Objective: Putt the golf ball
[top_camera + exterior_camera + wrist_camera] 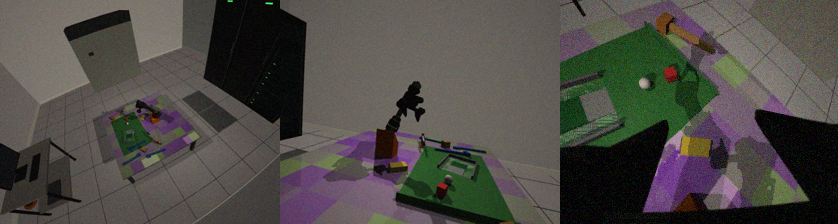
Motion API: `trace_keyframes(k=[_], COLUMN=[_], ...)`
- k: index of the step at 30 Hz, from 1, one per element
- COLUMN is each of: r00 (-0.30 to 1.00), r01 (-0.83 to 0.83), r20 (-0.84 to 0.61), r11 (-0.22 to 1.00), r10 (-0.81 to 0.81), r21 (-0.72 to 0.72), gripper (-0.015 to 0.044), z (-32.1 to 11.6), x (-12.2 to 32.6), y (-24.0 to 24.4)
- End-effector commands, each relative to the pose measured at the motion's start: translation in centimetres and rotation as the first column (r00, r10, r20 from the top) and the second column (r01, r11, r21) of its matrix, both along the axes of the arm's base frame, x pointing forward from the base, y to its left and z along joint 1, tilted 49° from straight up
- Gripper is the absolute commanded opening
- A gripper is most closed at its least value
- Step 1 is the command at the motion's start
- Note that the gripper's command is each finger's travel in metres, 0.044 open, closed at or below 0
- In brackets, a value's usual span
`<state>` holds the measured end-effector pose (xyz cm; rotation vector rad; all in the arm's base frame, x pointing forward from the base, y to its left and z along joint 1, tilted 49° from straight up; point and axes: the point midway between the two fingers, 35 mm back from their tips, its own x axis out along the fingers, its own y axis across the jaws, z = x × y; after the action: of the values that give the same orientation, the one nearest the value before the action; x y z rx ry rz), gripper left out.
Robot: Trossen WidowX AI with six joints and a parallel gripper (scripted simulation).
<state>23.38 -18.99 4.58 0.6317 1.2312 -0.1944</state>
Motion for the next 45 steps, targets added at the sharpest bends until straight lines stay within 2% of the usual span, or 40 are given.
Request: trace_keyframes(k=[1,7,12,15,19,22,25,36,45], r00=[0.896,0.547,0.142,-0.107,-0.413,-0.614,-0.765,-0.794,-0.794], r01=[-0.425,-0.792,-0.927,-0.925,-0.844,-0.733,-0.605,-0.575,-0.574], r20=[0.135,0.28,0.39,0.438,0.469,0.464,0.436,0.426,0.426], r11=[0.905,0.596,0.261,0.073,-0.133,-0.243,-0.298,-0.304,-0.303], r10=[0.424,0.789,0.91,0.893,0.781,0.638,0.474,0.435,0.434], r21=[-0.024,-0.13,-0.271,-0.373,-0.52,-0.635,-0.738,-0.76,-0.76], gripper=[0.044,0.044,0.044,0.044,0.044,0.044,0.044,0.044,0.044], z=[1.5,3.5,5.4,6.6,8.3,9.7,11.0,11.4,10.0], x=[3.1,4.7,4.2,3.3,1.2,-0.4,-2.4,-2.9,-3.1], y=[6.7,14.9,21.7,25.5,30.1,33.3,36.1,36.7,38.4])
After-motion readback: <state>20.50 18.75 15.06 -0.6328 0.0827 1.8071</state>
